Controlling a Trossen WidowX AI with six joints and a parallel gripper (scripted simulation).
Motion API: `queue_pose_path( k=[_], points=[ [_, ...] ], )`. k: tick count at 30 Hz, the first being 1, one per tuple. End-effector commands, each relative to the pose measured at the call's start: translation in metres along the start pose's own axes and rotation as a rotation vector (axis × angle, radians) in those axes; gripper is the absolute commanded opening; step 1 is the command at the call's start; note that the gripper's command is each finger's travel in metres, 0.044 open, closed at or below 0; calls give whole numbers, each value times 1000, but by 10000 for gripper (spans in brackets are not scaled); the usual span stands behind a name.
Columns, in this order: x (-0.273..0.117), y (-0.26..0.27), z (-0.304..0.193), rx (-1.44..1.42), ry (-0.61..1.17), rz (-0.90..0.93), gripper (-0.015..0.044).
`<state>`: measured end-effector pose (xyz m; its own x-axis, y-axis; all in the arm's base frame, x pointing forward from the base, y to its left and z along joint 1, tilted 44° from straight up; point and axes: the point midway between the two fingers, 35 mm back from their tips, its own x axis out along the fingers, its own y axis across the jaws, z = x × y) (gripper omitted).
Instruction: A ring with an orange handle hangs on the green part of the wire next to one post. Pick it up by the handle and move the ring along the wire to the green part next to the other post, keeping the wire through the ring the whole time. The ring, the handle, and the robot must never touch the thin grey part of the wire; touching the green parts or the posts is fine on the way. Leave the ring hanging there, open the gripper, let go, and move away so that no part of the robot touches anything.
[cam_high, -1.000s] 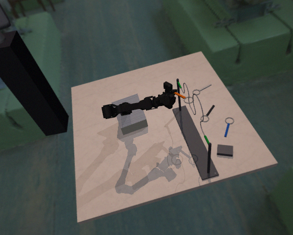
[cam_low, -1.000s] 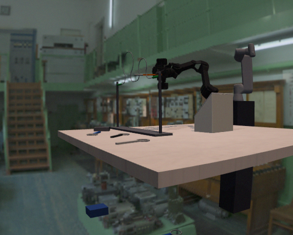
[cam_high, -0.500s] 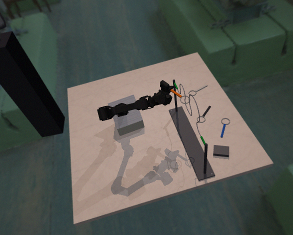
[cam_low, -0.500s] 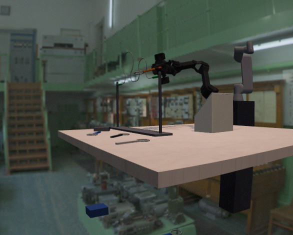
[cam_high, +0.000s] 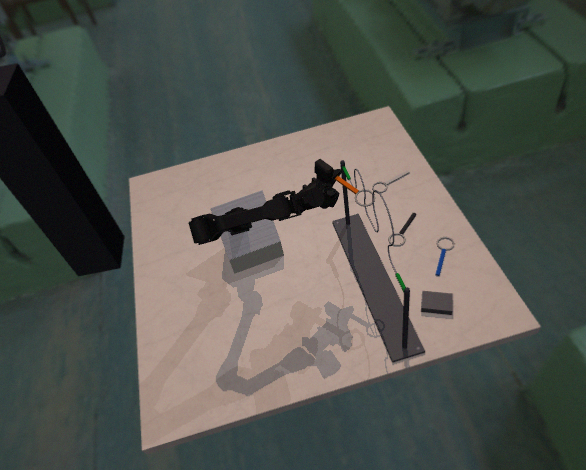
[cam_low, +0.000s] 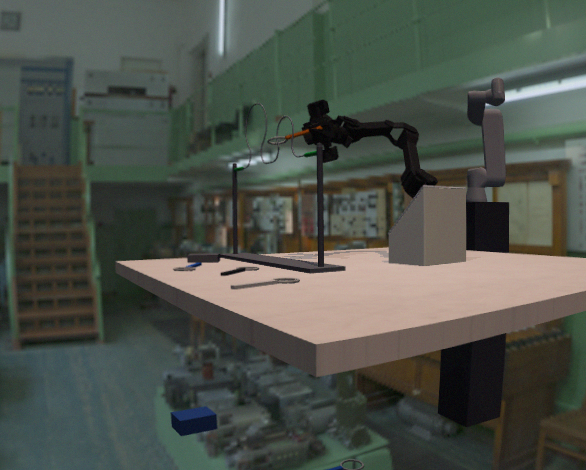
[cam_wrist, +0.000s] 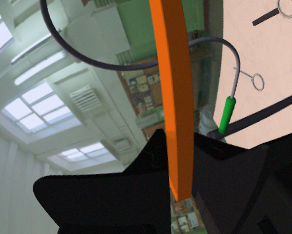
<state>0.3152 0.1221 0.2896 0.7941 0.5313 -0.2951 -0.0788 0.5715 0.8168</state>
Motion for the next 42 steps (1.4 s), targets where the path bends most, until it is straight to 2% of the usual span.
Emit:
queue_pose_path(
  k=[1,42],
  points=[
    [-1,2,1,-30,-8,-13,-150],
    [-4,-38,16,-689,-91,-387,-150]
  ],
)
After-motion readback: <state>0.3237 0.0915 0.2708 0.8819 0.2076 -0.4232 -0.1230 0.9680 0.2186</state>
